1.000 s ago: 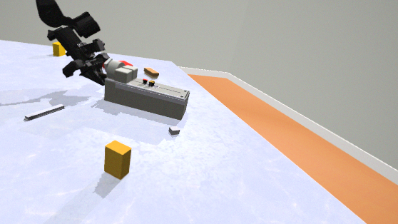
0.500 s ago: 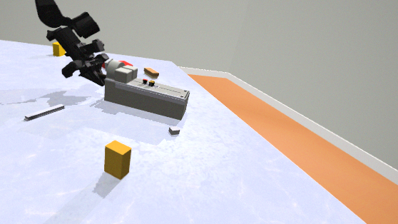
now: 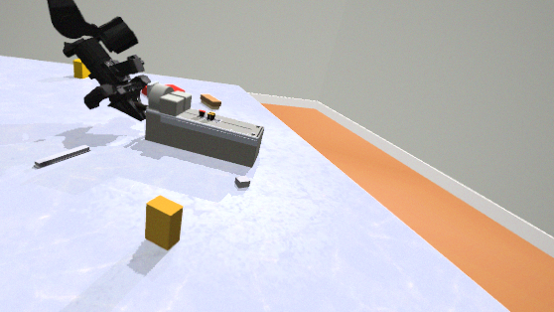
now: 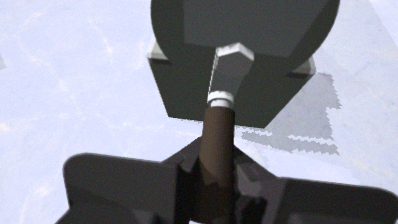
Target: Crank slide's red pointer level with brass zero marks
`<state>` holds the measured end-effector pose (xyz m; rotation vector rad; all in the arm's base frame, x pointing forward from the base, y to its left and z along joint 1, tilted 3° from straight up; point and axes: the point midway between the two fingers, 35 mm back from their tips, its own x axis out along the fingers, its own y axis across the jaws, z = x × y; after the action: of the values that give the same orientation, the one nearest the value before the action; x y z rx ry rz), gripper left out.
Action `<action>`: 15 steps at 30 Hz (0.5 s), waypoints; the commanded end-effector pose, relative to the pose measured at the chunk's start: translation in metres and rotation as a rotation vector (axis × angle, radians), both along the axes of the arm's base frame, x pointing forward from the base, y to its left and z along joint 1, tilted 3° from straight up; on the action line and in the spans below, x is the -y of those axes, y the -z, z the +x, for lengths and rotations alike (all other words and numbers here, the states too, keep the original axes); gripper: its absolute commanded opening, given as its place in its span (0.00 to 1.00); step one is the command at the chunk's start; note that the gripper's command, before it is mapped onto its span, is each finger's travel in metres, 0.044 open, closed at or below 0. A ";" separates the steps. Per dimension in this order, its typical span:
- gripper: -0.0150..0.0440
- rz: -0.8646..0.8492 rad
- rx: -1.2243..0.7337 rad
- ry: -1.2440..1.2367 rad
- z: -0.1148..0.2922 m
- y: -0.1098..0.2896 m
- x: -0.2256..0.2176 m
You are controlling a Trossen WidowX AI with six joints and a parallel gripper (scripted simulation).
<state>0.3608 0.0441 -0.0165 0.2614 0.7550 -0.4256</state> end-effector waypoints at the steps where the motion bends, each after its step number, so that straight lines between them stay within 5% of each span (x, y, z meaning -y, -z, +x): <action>1: 0.25 -0.015 -0.010 0.014 -0.004 0.001 0.008; 15: 0.25 -0.016 -0.010 0.014 -0.010 -0.004 0.019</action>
<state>0.3547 0.0324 -0.0146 0.2571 0.7608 -0.4326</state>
